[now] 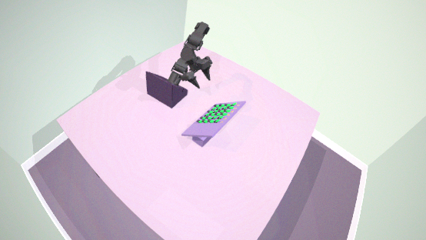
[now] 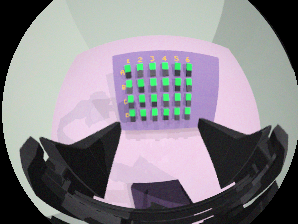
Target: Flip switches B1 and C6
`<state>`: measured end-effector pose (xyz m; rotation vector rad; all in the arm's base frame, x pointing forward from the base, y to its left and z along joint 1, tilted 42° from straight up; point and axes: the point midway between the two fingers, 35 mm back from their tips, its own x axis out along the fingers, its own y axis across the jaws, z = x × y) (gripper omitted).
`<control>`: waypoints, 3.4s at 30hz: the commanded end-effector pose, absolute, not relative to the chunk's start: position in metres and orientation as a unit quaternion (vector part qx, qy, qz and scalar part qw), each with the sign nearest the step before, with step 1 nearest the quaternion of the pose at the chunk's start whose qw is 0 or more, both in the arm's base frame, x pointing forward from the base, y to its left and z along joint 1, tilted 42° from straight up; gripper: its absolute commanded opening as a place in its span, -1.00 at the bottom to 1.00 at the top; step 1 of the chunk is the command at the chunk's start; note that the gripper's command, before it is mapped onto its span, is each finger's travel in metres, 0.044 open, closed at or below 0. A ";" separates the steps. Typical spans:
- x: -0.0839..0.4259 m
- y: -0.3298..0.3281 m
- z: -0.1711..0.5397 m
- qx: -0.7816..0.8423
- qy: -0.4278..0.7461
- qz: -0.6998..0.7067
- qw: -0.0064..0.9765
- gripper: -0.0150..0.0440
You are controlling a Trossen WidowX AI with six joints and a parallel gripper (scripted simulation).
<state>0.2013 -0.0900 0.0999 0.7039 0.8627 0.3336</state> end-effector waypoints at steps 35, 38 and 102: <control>0.293 0.031 0.070 0.326 0.399 0.148 0.844 -0.49; 0.295 0.033 0.068 0.327 0.399 0.148 0.844 -0.49; 0.307 0.043 0.057 0.327 0.399 0.149 0.844 -0.49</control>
